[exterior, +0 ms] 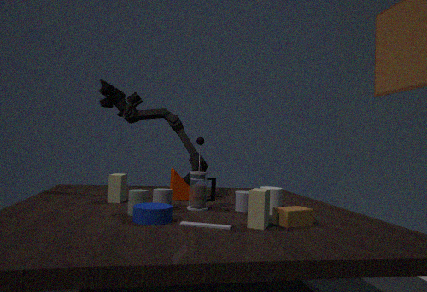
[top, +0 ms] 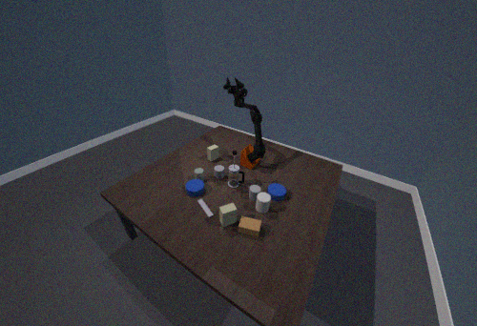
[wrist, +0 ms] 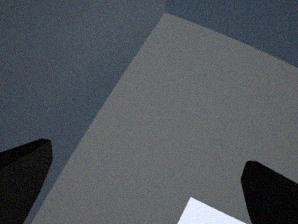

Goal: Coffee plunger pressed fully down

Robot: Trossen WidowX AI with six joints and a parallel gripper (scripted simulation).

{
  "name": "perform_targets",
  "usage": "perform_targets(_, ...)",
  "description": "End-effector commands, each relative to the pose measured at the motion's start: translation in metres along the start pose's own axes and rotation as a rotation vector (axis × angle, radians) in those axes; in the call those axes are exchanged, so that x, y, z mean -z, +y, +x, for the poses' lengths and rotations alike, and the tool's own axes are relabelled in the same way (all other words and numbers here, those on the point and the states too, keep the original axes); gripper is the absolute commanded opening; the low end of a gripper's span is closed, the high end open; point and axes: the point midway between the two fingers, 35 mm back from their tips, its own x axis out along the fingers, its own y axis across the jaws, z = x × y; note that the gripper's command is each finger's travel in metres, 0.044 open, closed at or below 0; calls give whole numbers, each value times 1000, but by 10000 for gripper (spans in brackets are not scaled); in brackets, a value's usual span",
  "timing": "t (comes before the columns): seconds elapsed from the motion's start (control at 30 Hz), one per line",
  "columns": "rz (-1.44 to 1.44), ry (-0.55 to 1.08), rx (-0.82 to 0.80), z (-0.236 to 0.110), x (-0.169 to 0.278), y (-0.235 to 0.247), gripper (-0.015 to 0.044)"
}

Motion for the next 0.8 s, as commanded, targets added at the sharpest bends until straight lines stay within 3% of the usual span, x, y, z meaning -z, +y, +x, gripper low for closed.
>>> perform_targets(0.0,-12,-5,7,0,0,-2,426)
perform_targets(0.13,-175,-67,114,3,6,-35,440)
perform_targets(0.4,-715,-118,569,-24,30,-150,440)
perform_targets(0.57,-1014,-8,881,-68,50,-214,440)
perform_targets(0.77,-1265,236,1201,-135,78,-272,440)
